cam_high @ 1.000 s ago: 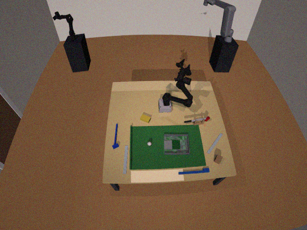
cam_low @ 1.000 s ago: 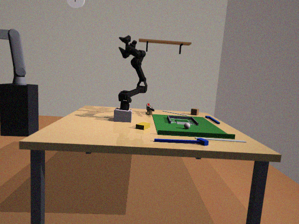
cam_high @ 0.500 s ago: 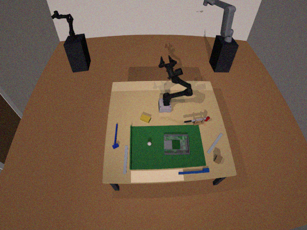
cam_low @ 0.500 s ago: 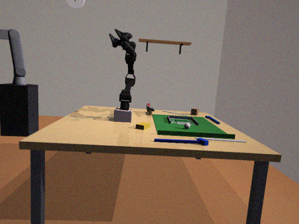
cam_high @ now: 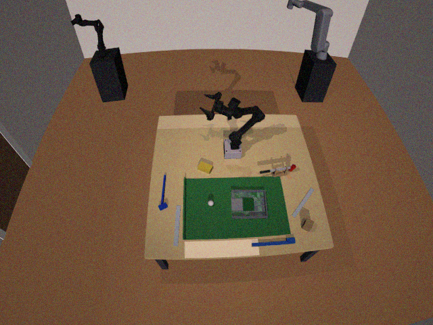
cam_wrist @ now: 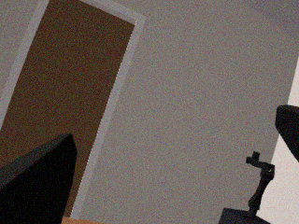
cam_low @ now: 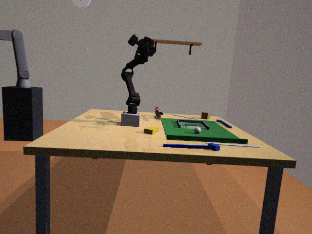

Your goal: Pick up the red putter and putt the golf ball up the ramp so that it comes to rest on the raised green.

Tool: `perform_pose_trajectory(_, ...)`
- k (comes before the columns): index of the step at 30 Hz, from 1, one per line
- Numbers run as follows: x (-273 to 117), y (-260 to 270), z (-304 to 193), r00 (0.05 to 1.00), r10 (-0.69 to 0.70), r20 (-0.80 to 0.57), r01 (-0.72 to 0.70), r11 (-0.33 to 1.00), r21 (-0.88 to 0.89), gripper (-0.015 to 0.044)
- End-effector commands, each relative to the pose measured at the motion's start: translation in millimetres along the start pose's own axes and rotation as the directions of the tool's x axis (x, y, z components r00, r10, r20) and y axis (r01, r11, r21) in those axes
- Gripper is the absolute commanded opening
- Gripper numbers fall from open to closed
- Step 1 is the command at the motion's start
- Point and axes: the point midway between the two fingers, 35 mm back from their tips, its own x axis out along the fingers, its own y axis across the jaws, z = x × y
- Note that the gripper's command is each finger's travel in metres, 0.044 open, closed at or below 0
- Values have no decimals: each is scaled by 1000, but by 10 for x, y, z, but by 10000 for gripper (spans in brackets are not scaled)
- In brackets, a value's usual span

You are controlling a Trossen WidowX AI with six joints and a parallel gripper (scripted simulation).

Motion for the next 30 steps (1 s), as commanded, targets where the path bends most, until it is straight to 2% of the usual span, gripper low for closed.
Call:
perform_pose_trajectory(1,-38,756,28,960,279,14,-277,958,-73,440)
perform_pose_trajectory(4,-176,1244,51,893,450,20,-444,887,-125,440)
perform_pose_trajectory(8,-494,1855,87,757,653,25,-636,744,-203,440)
perform_pose_trajectory(14,-1108,2494,183,526,849,50,-811,518,-272,440)
perform_pose_trajectory(19,-1508,2786,190,377,926,37,-866,366,-342,440)
perform_pose_trajectory(24,-2263,3141,149,113,994,-12,-877,94,-471,440)
perform_pose_trajectory(30,-3262,3318,2,-206,972,-117,-760,-234,-607,440)
